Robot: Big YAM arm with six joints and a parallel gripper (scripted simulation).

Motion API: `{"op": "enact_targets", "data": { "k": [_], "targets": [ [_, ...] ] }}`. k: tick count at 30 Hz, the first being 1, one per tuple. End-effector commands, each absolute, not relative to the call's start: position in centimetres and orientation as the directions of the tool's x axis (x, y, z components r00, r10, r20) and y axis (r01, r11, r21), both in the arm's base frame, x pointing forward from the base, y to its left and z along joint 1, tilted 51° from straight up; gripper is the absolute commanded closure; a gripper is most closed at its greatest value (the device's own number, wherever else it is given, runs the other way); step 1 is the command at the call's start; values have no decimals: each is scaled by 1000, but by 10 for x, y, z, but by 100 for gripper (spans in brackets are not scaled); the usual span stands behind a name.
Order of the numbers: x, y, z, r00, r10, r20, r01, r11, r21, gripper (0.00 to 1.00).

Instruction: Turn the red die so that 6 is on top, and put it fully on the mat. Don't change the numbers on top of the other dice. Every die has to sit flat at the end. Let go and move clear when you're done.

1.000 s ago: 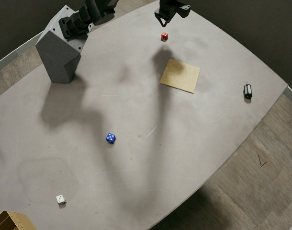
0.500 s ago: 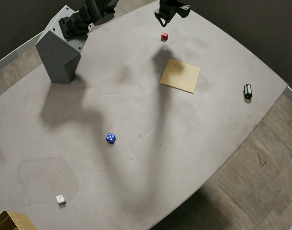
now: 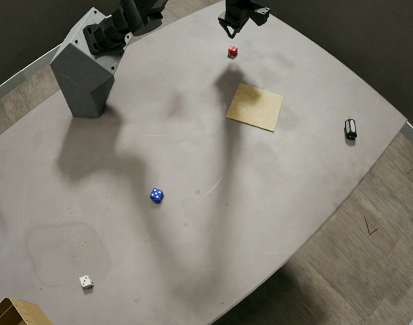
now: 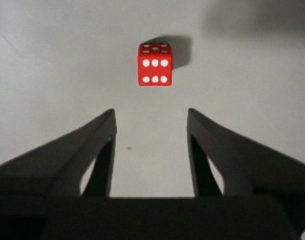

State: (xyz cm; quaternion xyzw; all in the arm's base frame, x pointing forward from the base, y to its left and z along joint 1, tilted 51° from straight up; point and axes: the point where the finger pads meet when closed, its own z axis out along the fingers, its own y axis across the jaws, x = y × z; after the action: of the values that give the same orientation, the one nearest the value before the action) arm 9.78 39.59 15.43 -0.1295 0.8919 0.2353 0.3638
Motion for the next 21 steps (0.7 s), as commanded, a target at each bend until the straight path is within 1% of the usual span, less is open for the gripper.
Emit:
{"op": "enact_targets", "data": {
  "k": [1, 21],
  "targets": [
    [104, 395, 147, -700, -66, -711, -397, 863, 311, 61],
    [115, 404, 135, -700, -66, -711, -397, 863, 311, 61]
  ]
}}
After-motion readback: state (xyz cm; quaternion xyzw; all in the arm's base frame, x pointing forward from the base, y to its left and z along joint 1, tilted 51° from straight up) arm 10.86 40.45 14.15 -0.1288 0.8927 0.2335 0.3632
